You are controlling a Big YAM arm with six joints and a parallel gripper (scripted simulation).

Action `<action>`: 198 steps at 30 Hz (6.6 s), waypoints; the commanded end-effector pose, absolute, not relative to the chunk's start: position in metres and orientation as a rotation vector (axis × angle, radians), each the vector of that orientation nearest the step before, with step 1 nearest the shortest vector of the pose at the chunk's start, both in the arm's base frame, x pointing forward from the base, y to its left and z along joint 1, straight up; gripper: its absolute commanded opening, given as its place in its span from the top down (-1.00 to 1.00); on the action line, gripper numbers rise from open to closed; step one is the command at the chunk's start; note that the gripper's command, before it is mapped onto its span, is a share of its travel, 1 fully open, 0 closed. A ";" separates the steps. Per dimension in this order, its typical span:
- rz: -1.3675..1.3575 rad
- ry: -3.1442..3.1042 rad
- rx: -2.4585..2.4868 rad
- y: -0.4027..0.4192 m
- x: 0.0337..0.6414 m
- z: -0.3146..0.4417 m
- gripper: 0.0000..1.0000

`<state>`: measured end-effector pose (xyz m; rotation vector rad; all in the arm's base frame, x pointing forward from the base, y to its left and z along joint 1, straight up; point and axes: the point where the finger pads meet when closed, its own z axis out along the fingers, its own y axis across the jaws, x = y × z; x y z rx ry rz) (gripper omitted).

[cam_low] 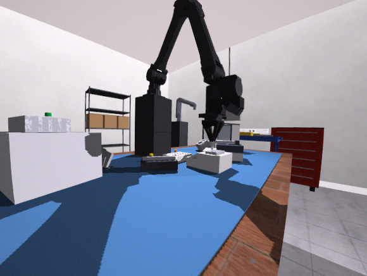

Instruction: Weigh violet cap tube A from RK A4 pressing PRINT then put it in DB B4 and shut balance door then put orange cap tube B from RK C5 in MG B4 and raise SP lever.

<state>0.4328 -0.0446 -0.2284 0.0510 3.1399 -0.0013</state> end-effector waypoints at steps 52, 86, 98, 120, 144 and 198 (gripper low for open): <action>-0.003 3.123 0.051 -0.047 0.443 -0.226 0.82; -0.003 3.123 0.051 -0.047 0.442 -0.226 0.82; -0.003 3.123 0.051 -0.047 0.442 -0.226 0.82; -0.001 3.136 0.051 -0.049 0.437 -0.234 0.82; -0.001 3.137 0.051 -0.049 0.435 -0.235 0.82; -0.002 3.130 0.051 -0.048 0.441 -0.242 0.82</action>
